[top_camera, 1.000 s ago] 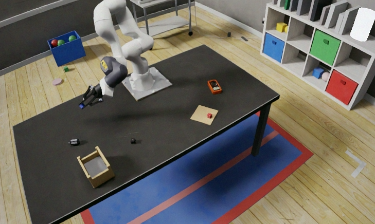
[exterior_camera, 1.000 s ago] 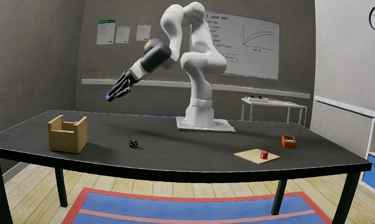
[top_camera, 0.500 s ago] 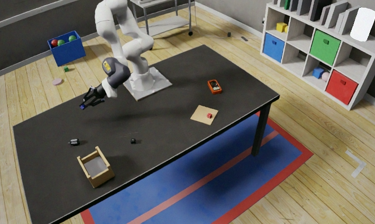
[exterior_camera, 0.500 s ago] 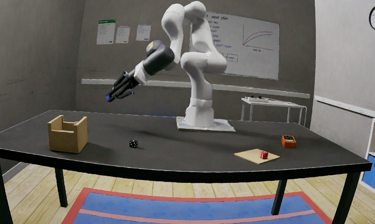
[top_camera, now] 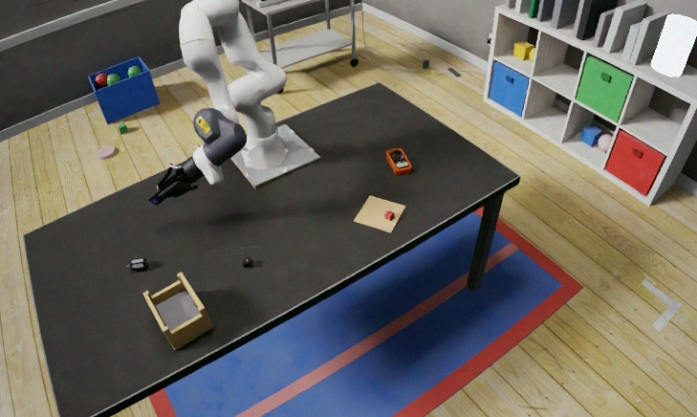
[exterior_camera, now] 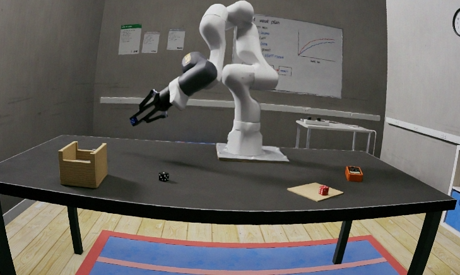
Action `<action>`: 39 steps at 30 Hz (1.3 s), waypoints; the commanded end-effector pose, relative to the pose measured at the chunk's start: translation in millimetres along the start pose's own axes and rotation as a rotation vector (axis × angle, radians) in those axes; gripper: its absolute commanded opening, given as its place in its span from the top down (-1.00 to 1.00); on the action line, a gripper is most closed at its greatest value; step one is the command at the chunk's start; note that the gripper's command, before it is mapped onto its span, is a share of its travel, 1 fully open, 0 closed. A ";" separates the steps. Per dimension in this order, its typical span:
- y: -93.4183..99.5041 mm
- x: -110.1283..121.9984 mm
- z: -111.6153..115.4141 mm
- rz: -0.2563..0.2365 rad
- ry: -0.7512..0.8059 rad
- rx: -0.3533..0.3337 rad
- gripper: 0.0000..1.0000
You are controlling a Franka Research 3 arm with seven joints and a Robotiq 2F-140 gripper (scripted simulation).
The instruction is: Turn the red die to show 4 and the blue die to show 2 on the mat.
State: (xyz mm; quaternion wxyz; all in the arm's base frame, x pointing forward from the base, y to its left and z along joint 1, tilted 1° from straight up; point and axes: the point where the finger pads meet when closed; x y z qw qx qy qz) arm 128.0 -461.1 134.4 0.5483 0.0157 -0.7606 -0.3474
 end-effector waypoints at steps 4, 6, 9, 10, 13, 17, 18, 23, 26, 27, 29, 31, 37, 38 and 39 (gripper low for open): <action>1.0 -3.1 -1.8 -0.005 0.192 0.017 0.57; 1.4 -4.8 -2.1 0.002 0.258 0.026 0.57; 1.8 -6.4 -2.4 0.008 0.314 0.034 0.57; 1.9 -7.0 -2.5 0.010 0.334 0.037 0.57; 2.2 -8.2 -2.7 0.014 0.375 0.042 0.57; 2.9 -11.0 -3.1 0.025 0.466 0.054 0.57; 3.0 -11.6 -3.2 0.027 0.485 0.056 0.57; 3.7 -14.3 -3.5 0.037 0.570 0.067 0.57; 4.2 -16.3 -3.7 0.044 0.627 0.074 0.57; 4.4 -17.0 -3.8 0.047 0.647 0.076 0.57; 4.6 -17.8 -3.9 0.050 0.670 0.079 0.57; 5.0 -19.6 -4.1 0.056 0.722 0.085 0.57; 5.8 -22.7 -4.3 0.067 0.803 0.094 0.57; 5.8 -22.7 -4.3 0.067 0.803 0.094 0.57; 6.4 -25.0 -4.5 0.076 0.865 0.101 0.57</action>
Point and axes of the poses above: the point where the finger pads meet when closed, its own y axis back along the fingers, its own x axis across the jaws, z = x × y, and after that the axes turned 15 degrees about -y, right-handed
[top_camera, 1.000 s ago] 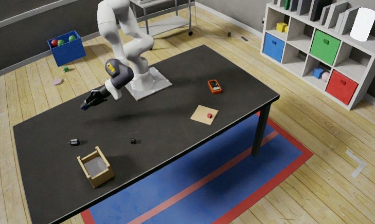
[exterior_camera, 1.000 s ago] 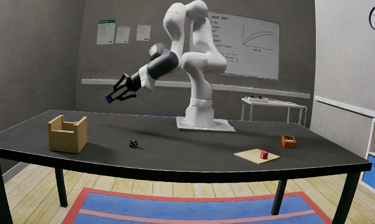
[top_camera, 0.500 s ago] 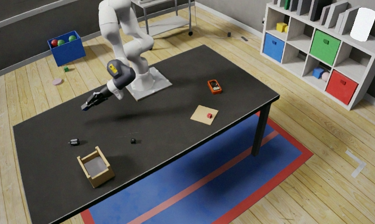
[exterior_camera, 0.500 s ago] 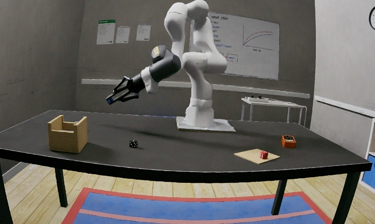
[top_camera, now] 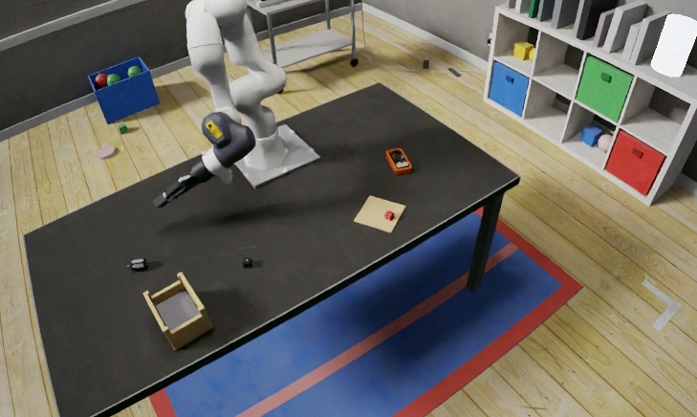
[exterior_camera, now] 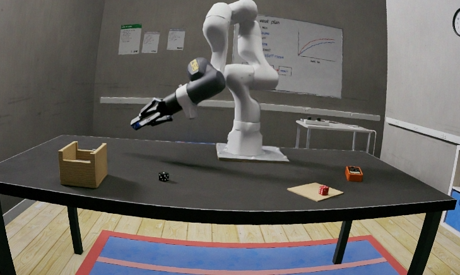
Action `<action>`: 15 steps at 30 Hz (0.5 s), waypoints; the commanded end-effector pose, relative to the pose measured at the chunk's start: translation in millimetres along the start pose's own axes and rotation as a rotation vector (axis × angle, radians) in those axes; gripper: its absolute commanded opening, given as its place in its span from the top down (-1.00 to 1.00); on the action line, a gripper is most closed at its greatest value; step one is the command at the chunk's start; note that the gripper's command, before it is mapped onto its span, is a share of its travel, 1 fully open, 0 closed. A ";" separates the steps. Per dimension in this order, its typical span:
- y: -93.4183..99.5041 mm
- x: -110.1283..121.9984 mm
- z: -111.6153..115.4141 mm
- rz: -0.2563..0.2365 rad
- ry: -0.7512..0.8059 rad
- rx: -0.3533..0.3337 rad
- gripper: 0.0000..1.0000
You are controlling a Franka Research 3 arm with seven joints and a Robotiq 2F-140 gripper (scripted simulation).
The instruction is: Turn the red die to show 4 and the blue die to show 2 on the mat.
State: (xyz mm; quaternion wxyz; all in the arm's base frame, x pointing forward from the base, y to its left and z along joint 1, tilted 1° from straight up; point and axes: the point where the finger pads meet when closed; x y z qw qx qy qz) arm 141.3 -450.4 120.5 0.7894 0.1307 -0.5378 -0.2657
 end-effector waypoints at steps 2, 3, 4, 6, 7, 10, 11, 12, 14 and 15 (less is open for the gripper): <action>1.6 -3.3 -4.4 0.003 0.193 0.022 0.57; 1.8 -3.9 -5.0 0.005 0.213 0.024 0.57; 1.8 -4.0 -5.1 0.006 0.217 0.024 0.57; 2.5 -5.5 -6.6 0.013 0.270 0.029 0.57; 2.7 -6.1 -7.1 0.016 0.289 0.031 0.57; 3.2 -7.3 -8.3 0.022 0.330 0.035 0.57; 3.6 -8.3 -9.4 0.027 0.366 0.038 0.57; 3.9 -8.9 -10.0 0.029 0.384 0.040 0.57; 4.4 -10.2 -11.1 0.035 0.424 0.043 0.57; 4.4 -10.2 -11.1 0.035 0.424 0.043 0.57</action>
Point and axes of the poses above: the point where the finger pads meet when closed, its own y axis back along the fingers, its own x axis across the jaws, z = x × y, and after that the axes turned 15 degrees about -y, right-handed
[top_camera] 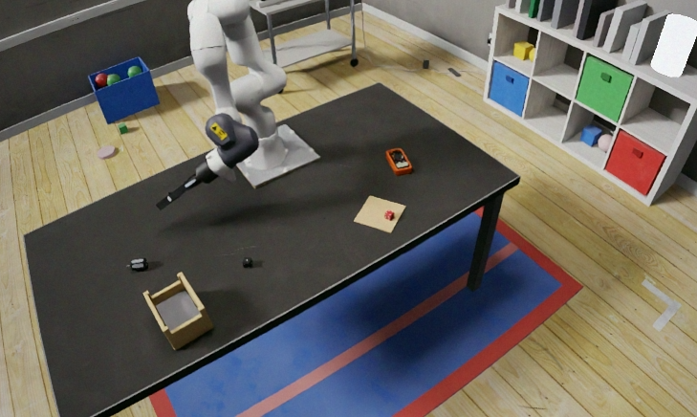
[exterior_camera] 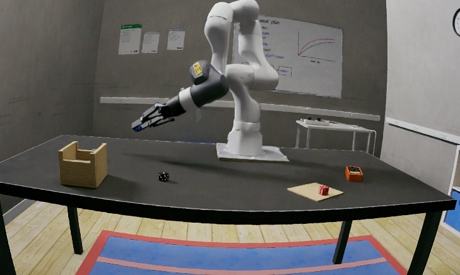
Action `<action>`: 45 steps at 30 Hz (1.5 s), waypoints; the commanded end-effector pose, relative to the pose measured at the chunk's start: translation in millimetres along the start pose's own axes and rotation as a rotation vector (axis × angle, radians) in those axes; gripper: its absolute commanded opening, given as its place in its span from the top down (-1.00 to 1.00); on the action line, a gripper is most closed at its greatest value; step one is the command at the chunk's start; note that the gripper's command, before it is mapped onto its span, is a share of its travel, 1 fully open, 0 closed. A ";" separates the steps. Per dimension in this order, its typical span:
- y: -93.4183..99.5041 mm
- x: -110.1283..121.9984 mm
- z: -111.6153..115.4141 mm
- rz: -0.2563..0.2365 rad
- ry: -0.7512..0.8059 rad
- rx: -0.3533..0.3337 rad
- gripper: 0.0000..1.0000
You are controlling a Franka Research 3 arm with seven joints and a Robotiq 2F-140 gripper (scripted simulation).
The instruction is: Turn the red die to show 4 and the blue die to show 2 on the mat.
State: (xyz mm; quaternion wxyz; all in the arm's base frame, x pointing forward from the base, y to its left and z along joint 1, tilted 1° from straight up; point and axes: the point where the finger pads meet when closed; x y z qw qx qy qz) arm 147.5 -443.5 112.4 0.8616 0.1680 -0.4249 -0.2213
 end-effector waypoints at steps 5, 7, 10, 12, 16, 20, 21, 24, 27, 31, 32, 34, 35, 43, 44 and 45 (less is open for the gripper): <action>2.3 -2.9 -7.1 0.012 0.236 0.027 0.57; 2.9 -3.9 -8.8 0.018 0.278 0.030 0.57; 3.8 -5.3 -11.2 0.027 0.338 0.035 0.57; 4.4 -6.2 -12.8 0.034 0.377 0.038 0.57; 5.5 -8.0 -15.7 0.045 0.447 0.043 0.57; 6.7 -10.0 -18.8 0.057 0.520 0.048 0.57; 7.0 -10.4 -19.6 0.060 0.537 0.049 0.57; 8.0 -11.9 -21.9 0.069 0.593 0.053 0.57; 8.5 -12.8 -23.3 0.075 0.625 0.055 0.57; 8.5 -13.0 -23.5 0.076 0.627 0.055 0.57; 8.4 -13.1 -23.7 0.076 0.627 0.055 0.57; 8.2 -13.5 -23.9 0.076 0.627 0.055 0.57; 8.2 -13.5 -23.9 0.076 0.627 0.055 0.57; 1.6 -22.9 -32.3 0.076 0.627 0.055 0.57; 0.2 -24.9 -34.2 0.076 0.627 0.055 0.57; -1.4 -27.0 -36.1 0.075 0.627 0.055 0.57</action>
Point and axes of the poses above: the point where the finger pads meet when closed, its own y axis back along the fingers, its own x axis across the jaws, z = x × y, and after that the axes turned 15 degrees about -y, right-handed
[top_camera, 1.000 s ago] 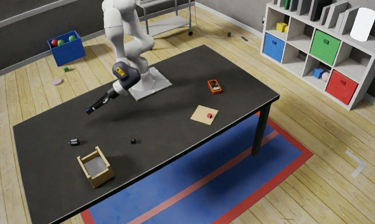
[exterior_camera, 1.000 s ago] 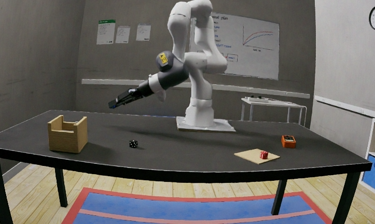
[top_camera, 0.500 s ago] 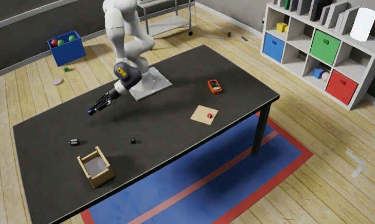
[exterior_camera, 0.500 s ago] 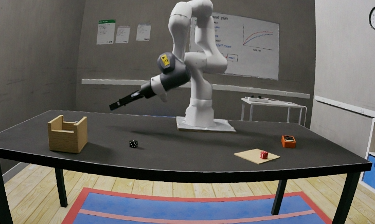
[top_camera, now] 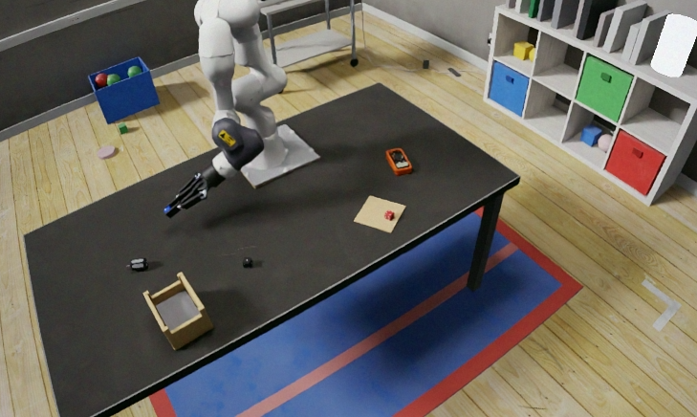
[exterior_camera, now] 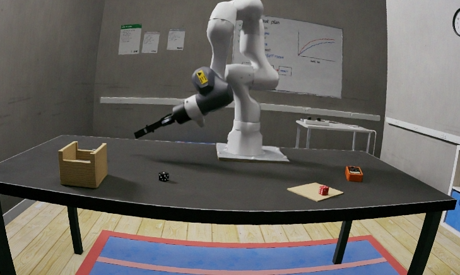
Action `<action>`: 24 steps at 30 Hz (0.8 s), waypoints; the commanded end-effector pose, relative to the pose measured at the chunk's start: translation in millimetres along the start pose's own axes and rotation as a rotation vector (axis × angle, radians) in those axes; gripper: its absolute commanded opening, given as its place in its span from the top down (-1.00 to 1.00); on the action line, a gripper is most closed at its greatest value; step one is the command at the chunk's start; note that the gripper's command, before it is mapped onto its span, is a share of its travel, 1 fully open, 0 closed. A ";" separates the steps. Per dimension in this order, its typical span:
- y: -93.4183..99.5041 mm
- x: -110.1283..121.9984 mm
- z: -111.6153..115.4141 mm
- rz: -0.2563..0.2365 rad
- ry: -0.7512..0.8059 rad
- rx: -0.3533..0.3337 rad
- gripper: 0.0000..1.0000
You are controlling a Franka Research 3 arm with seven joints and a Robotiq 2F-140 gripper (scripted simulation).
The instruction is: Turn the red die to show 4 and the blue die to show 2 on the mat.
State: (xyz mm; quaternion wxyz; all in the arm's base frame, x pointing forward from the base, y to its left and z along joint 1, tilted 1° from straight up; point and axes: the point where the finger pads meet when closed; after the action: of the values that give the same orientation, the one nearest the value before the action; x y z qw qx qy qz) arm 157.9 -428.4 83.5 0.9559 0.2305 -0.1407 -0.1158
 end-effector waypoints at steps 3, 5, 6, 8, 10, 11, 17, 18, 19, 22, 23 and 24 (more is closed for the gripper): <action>-8.0 -1.6 -20.2 0.004 -0.018 0.013 0.57; -11.4 -3.2 -26.6 0.004 -0.018 0.013 0.57; -11.4 -3.2 -26.6 0.004 -0.018 0.013 0.57; -13.1 -3.9 -29.8 0.004 -0.018 0.013 0.57; -16.4 -5.4 -35.9 0.004 -0.018 0.013 0.57; -17.9 -6.1 -38.7 0.004 -0.018 0.013 0.57; -24.5 -9.2 -51.2 0.004 -0.018 0.013 0.57; -25.2 -9.5 -52.3 0.004 -0.018 0.013 0.57; -25.6 -9.7 -53.2 0.004 -0.018 0.013 0.57; -26.3 -10.0 -54.5 0.004 -0.018 0.013 0.57; -26.3 -10.0 -54.5 0.004 -0.018 0.013 0.57; -26.3 -10.0 -54.5 0.004 -0.018 0.013 0.57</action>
State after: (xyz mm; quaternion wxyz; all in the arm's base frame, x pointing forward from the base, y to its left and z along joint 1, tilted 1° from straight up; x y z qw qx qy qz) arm 160.3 -426.7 25.9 0.9584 0.2390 -0.1110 -0.1093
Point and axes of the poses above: the point where the finger pads meet when closed, its own y axis back along the fingers, its own x axis across the jaws, z = x × y, and after that the axes turned 15 degrees about -y, right-handed
